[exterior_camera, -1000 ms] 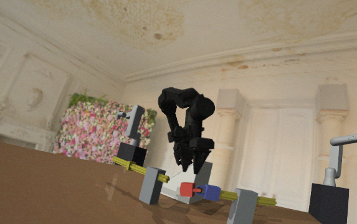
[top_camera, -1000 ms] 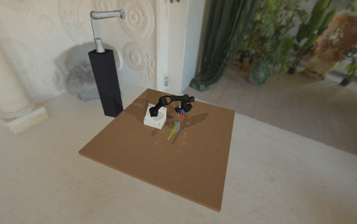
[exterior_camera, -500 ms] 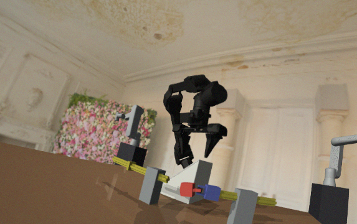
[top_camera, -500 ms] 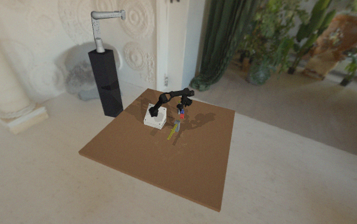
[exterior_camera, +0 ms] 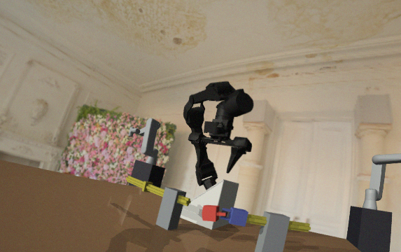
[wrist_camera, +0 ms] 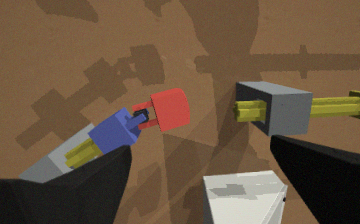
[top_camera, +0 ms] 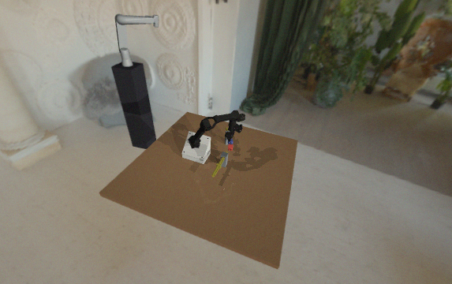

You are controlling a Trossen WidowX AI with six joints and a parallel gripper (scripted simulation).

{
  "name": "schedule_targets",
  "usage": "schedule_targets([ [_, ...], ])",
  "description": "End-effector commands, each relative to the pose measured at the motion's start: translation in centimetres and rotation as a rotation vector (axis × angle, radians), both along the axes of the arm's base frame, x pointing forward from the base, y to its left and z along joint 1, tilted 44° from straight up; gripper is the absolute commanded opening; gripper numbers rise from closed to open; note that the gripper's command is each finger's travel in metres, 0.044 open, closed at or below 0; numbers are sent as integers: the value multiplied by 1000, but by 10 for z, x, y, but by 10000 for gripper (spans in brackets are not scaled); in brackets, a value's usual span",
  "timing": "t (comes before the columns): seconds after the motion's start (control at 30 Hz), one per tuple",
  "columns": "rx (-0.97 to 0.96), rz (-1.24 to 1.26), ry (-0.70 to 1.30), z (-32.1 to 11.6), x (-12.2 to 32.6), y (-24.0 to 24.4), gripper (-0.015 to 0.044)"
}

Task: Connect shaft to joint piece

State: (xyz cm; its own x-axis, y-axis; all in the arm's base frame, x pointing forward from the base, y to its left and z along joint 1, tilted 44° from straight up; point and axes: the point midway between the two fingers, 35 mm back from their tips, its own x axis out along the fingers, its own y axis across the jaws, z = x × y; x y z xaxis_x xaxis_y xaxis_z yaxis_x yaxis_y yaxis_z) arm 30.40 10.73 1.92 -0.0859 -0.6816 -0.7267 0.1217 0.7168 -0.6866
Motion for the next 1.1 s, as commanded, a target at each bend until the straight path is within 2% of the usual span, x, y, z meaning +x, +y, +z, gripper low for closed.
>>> schedule_targets([
  [0.0,-8,-16,-2,12,2,-50,440],
  [0.3,-11,-33,-17,14,0,-61,440],
  [1.07,-28,-597,-515,7,-1,-71,440],
])
